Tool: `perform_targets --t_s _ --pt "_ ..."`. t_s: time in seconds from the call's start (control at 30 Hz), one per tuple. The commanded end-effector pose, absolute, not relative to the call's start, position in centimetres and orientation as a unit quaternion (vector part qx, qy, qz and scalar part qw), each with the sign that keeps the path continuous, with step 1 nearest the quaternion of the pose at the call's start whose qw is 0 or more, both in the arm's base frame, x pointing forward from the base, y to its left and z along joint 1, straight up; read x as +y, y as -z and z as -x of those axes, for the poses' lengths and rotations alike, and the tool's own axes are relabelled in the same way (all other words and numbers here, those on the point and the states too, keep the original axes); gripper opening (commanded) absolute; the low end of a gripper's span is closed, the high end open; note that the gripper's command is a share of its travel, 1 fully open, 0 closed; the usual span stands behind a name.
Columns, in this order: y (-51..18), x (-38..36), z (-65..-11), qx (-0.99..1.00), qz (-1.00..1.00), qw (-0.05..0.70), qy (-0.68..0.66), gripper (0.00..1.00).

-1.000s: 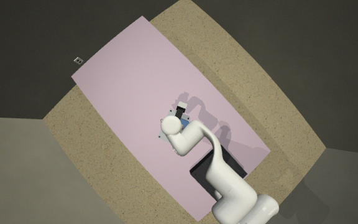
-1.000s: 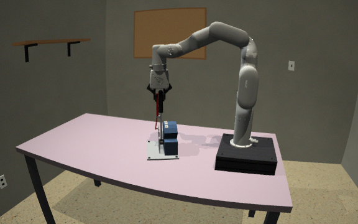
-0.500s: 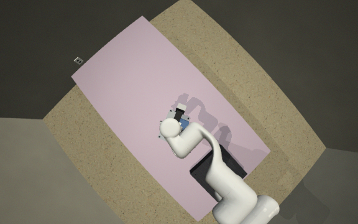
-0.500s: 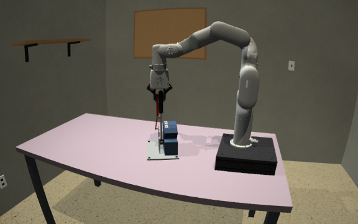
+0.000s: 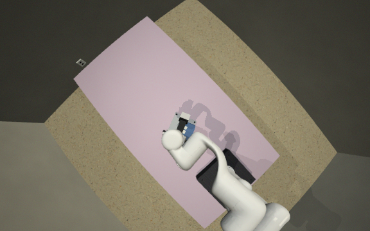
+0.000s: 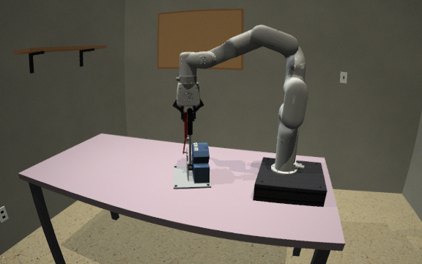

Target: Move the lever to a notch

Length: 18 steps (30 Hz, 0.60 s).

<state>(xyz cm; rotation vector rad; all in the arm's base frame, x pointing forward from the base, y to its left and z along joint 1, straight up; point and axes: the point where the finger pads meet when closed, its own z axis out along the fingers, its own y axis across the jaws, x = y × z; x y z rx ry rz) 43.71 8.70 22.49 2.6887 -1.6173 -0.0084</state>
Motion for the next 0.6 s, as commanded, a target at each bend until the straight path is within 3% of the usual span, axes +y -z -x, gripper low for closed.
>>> perform_targets --t_s 0.0,0.57 --pt "-22.57 9.25 -43.53 -0.515 -0.857 0.001 0.002 0.0" --pt "-22.46 10.08 -43.09 -0.515 -0.857 0.001 0.002 0.0"
